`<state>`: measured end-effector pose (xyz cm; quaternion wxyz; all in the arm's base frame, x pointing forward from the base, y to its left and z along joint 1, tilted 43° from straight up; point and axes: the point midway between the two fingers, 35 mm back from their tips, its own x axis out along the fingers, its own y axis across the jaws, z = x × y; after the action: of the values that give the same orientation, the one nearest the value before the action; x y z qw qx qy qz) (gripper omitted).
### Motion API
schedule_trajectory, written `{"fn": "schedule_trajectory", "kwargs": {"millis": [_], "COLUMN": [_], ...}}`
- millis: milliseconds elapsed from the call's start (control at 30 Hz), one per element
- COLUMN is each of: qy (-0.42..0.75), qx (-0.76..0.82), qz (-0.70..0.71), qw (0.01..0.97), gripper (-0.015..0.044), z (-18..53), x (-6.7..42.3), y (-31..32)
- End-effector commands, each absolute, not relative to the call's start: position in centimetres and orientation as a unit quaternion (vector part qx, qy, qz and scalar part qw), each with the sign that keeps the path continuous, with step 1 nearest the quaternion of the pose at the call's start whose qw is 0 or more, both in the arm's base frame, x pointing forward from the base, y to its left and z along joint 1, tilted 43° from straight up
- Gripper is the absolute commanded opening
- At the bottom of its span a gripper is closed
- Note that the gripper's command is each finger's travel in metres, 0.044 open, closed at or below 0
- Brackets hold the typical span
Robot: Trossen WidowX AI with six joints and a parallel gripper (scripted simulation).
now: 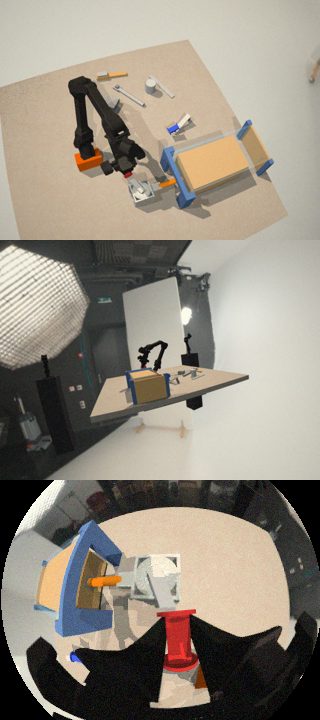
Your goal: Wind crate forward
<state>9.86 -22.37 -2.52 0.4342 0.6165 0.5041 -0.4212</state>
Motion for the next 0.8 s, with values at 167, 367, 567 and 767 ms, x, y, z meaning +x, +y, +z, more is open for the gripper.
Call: {"fn": "schedule_trajectory", "kwargs": {"millis": [167, 367, 567, 767], "qy": [0.519, 0.519, 0.519, 0.519], "qx": [0.61, 0.61, 0.61, 0.61], "qz": [-0.435, -0.436, -0.436, -0.436], "qw": [0.41, 0.41, 0.411, 0.411], "gripper": [0.0, 0.0, 0.0, 0.0], "z": [-4.4, -4.7, -4.9, -5.3], "x": [7.5, 7.0, 6.5, 6.0], "y": [-22.2, -22.4, -22.7, -22.9]}}
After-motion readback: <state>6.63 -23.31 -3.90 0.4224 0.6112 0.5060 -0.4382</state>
